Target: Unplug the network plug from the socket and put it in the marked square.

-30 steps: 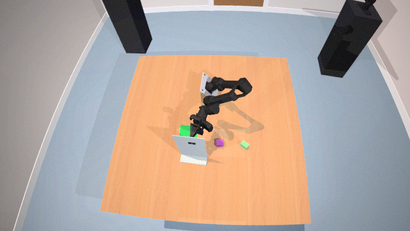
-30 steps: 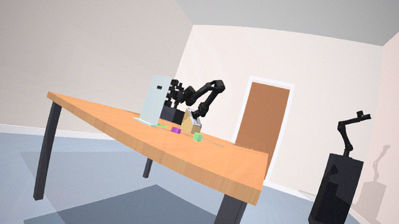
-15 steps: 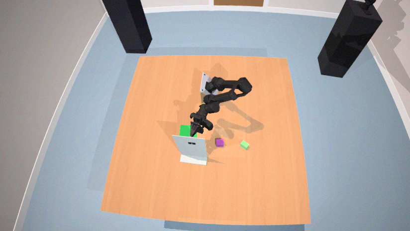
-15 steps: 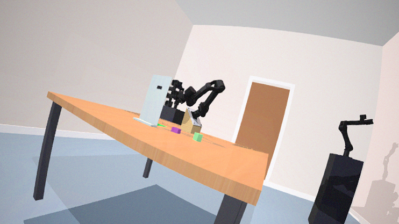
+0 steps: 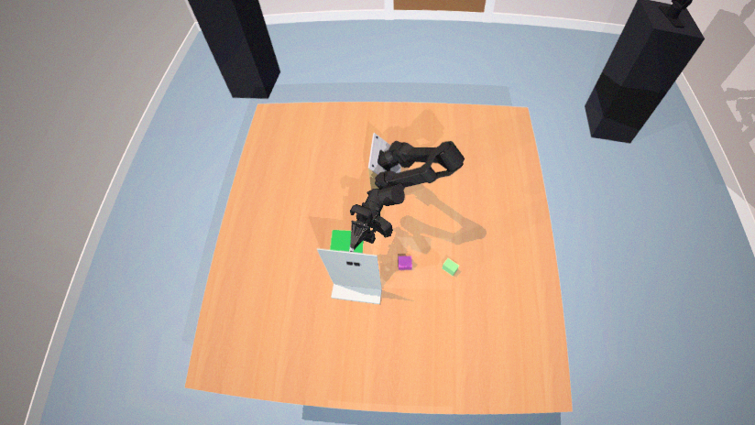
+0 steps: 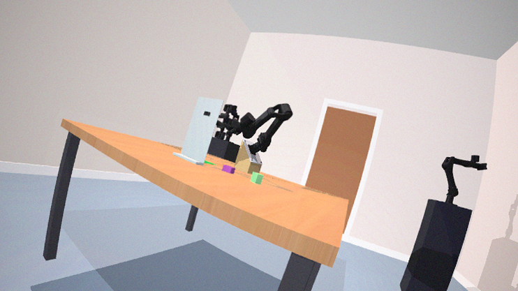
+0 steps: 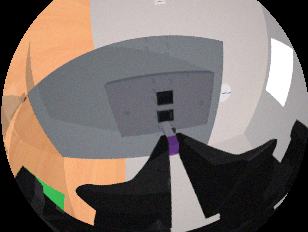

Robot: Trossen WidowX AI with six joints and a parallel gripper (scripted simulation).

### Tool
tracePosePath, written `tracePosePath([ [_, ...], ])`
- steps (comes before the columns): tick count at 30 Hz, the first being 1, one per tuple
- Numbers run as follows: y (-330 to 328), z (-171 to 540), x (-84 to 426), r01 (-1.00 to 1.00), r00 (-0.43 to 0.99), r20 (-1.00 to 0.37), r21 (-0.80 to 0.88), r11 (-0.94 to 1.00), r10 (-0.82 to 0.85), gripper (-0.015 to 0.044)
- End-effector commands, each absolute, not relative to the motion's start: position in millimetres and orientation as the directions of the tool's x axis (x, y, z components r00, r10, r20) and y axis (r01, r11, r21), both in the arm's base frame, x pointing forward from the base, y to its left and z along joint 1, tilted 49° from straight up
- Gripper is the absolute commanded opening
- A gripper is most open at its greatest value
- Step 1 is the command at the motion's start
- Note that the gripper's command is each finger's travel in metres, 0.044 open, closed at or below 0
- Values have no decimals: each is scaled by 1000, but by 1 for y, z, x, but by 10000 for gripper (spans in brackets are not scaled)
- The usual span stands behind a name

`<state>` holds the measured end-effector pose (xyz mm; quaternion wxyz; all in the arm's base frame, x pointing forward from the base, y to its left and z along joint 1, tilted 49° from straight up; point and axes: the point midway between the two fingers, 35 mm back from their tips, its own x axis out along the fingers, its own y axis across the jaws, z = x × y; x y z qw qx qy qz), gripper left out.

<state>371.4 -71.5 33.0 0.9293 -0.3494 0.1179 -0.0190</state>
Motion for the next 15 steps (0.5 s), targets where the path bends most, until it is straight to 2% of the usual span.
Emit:
tracePosePath([
  [1, -71, 33, 368, -55, 971, -210, -656, 753, -112, 0],
  [15, -72, 32, 359, -63, 969, -221, -654, 754, -111, 0],
])
